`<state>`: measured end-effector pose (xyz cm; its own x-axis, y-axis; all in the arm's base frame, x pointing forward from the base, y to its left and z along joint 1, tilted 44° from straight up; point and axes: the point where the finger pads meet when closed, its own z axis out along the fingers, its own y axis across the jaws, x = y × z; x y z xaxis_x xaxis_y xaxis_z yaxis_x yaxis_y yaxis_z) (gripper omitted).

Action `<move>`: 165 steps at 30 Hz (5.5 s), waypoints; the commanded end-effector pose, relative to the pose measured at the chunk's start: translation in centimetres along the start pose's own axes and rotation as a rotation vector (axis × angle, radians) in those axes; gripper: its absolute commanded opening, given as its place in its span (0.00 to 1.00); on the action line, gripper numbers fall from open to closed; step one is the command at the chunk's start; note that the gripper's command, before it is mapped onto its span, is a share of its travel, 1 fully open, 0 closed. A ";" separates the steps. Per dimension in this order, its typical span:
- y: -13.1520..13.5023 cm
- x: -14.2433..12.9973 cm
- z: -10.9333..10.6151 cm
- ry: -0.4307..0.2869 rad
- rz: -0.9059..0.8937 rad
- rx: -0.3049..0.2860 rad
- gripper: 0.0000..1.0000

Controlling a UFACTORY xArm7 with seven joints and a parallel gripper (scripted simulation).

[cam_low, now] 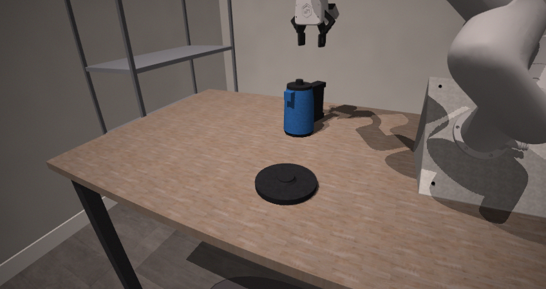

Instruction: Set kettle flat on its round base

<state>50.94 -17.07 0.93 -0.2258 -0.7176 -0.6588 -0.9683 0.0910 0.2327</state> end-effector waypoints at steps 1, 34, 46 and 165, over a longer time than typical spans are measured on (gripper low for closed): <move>0.0 0.1 -0.3 0.003 0.000 0.005 0.81; -0.1 0.1 5.0 0.003 0.000 0.005 0.81; -0.1 0.1 9.9 0.003 0.000 0.005 0.81; -0.2 0.2 15.1 0.003 0.000 0.005 0.81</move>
<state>49.44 -6.97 -9.73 -0.2258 -0.7180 -0.6584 -0.9683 0.0912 0.2327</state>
